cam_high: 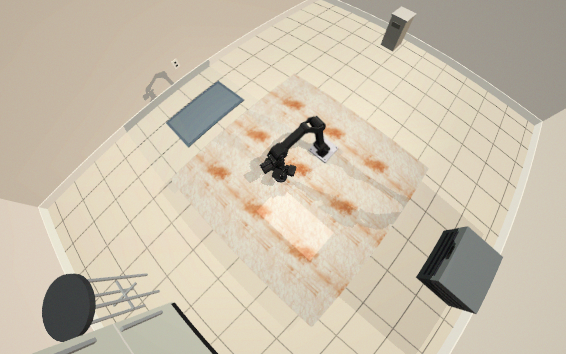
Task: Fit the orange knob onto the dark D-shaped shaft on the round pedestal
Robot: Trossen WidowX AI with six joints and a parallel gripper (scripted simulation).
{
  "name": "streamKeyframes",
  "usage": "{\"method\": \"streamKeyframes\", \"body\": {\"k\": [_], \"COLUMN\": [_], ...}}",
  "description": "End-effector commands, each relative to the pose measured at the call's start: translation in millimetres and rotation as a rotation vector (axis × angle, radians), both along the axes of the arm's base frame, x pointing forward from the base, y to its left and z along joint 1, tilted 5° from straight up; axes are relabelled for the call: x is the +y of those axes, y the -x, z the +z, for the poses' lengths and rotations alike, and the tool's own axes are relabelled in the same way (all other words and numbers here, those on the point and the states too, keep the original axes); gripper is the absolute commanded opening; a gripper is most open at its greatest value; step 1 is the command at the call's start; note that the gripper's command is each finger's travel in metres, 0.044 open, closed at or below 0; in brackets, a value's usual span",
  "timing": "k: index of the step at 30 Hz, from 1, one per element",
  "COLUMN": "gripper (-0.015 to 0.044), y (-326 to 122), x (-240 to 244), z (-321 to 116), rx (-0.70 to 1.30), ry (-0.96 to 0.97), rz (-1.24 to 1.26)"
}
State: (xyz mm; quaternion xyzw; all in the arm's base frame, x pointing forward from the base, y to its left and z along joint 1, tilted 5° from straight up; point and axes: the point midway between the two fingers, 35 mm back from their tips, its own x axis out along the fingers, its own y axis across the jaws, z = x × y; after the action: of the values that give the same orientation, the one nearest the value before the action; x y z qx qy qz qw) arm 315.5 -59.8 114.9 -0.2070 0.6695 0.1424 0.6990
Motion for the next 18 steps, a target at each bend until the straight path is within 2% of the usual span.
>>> {"method": "streamKeyframes", "body": {"k": [1, 18], "gripper": [0.0000, 0.0000], "y": [0.7, -0.9], "x": [0.3, 0.3], "z": [-1.3, 1.1], "rx": [0.000, 0.000], "ry": [-0.001, -0.001], "rz": [0.009, 0.009]}}
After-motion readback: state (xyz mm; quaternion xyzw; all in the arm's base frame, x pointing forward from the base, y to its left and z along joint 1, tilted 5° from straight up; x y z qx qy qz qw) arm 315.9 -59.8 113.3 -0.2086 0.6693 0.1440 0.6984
